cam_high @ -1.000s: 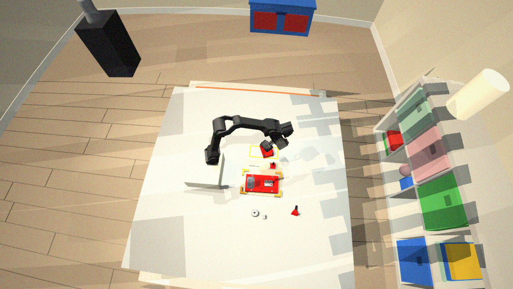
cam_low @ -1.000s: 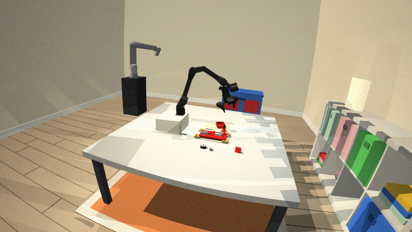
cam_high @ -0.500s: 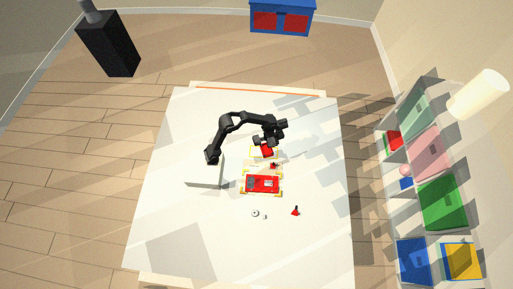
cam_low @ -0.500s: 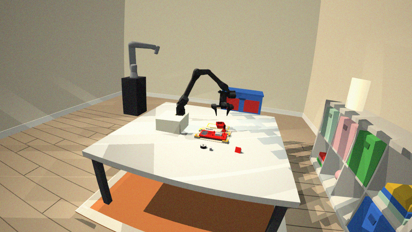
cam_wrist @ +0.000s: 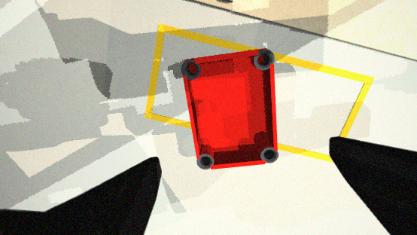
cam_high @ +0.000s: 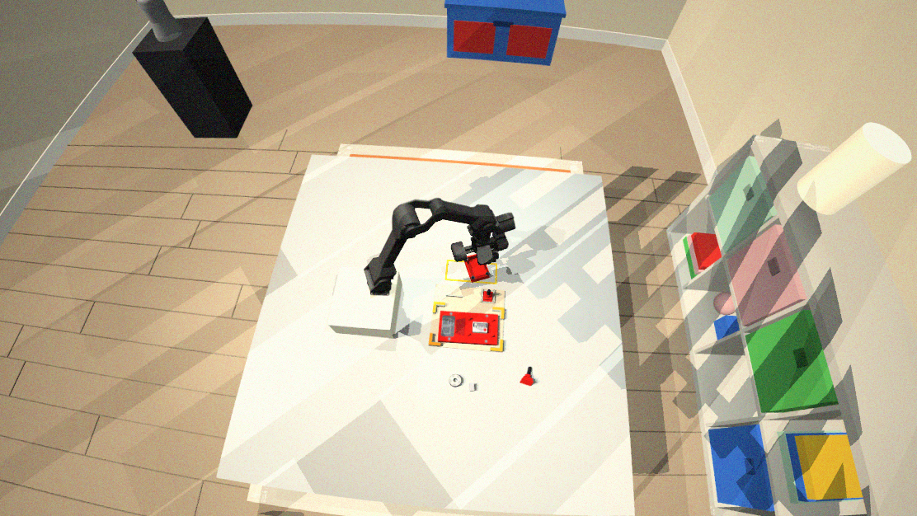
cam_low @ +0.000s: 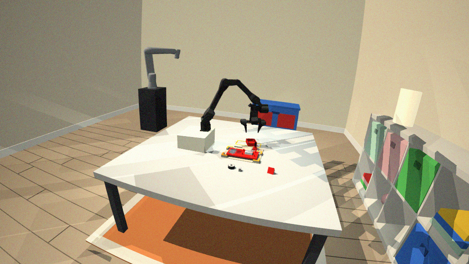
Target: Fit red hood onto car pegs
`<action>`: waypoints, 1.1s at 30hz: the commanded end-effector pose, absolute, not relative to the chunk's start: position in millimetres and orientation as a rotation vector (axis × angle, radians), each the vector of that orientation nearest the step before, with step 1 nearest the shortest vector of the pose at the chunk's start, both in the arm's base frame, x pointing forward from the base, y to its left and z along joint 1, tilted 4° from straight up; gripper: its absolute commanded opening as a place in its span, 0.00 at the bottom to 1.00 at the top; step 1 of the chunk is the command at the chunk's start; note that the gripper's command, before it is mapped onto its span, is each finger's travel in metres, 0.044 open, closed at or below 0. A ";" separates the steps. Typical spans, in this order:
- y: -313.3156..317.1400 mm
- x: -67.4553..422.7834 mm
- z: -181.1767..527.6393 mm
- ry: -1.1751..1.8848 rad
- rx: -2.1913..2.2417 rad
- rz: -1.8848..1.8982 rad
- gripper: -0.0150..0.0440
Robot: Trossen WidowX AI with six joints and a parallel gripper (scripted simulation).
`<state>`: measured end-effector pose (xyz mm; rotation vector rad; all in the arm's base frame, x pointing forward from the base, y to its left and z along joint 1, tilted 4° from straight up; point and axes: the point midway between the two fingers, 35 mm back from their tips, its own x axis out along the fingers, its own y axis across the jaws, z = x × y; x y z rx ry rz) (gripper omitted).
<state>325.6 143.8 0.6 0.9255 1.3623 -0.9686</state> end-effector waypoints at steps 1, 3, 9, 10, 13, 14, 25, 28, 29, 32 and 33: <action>142.9 326.1 -2.5 1.355 0.926 -0.975 1.00; 142.8 326.3 -3.7 1.355 0.926 -0.975 1.00; 142.6 326.6 -7.4 1.355 0.926 -0.975 1.00; 142.5 326.6 -8.0 1.355 0.926 -0.975 1.00; 142.4 326.8 -9.8 1.355 0.926 -0.975 1.00; 142.4 326.8 -10.4 1.355 0.926 -0.975 1.00; 142.0 327.2 -17.1 1.355 0.926 -0.975 1.00; 141.9 327.3 -18.9 1.355 0.926 -0.975 1.00; 141.8 327.3 -19.5 1.355 0.926 -0.975 1.00; 141.7 327.4 -21.3 1.355 0.926 -0.975 1.00; 141.7 327.4 -21.9 1.355 0.926 -0.975 1.00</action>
